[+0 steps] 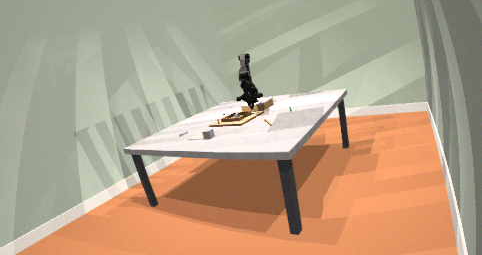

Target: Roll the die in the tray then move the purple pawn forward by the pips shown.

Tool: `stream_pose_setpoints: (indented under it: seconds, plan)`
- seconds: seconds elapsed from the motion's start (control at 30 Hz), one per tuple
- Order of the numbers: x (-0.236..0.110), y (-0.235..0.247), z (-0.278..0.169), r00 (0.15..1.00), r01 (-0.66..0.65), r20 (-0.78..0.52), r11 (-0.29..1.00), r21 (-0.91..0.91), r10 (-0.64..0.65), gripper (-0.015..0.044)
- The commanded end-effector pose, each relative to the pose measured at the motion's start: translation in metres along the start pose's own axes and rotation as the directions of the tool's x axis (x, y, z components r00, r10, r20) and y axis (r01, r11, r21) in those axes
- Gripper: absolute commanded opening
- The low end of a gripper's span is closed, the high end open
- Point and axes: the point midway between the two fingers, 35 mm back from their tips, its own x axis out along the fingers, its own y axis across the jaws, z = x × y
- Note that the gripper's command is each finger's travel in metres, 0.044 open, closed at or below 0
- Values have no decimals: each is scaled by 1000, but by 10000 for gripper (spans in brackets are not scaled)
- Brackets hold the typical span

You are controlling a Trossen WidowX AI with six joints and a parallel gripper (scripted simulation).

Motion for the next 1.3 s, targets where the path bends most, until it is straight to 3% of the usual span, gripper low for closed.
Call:
stream_pose_setpoints:
  seconds: [0.0,0.6,1.27]
  plan:
    - [-17,1,3,1000,2,5,1000,5,-2,0]
    - [-104,2,-5,1000,2,5,1000,5,-2,0]
    - [-33,-45,-10,1000,8,4,1000,5,-8,0]
